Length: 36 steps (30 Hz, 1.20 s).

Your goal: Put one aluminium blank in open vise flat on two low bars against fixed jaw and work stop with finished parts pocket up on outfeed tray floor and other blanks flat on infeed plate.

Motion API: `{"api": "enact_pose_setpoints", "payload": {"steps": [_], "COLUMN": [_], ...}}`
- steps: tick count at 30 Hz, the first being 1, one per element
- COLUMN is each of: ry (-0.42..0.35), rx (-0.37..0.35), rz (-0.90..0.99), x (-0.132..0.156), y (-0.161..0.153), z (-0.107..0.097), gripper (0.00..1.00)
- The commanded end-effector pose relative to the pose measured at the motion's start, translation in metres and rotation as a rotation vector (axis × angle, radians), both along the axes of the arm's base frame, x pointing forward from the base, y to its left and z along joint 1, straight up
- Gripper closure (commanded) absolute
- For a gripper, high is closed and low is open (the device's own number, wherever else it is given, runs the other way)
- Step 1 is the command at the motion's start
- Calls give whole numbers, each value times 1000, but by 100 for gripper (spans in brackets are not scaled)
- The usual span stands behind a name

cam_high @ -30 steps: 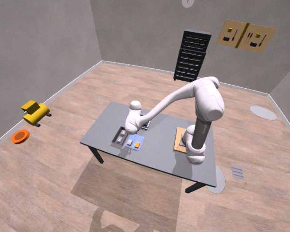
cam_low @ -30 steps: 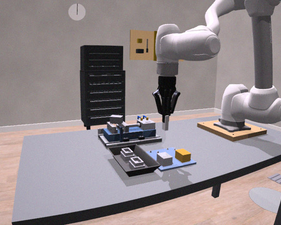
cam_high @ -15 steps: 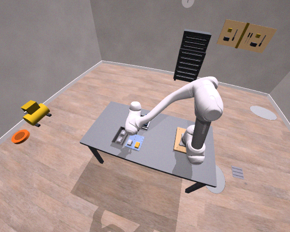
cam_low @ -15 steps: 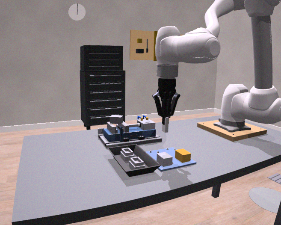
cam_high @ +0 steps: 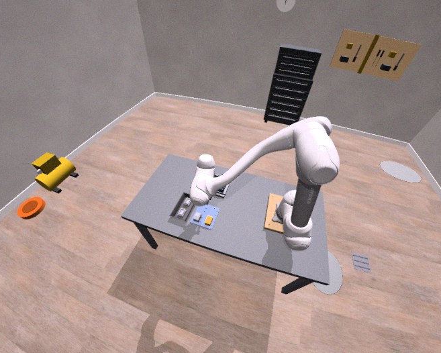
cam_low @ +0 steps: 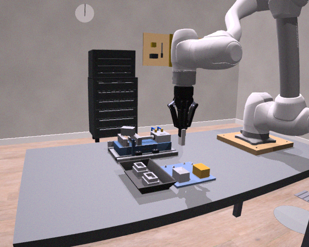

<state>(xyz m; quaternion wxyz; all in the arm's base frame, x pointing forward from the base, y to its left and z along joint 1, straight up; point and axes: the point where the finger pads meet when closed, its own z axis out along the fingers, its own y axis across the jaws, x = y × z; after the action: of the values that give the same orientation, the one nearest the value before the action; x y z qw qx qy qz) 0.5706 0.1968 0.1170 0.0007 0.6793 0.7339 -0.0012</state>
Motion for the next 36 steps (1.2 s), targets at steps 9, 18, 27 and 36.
{"api": "enact_pose_setpoints", "payload": {"steps": [9, 18, 27, 36], "ry": [0, 0, 0, 0], "rx": [0, 0, 0, 0], "rz": [0, 0, 0, 0], "x": [0, 0, 0, 0], "y": [0, 0, 0, 0], "z": [0, 0, 1, 10], "gripper": [100, 100, 100, 100]}}
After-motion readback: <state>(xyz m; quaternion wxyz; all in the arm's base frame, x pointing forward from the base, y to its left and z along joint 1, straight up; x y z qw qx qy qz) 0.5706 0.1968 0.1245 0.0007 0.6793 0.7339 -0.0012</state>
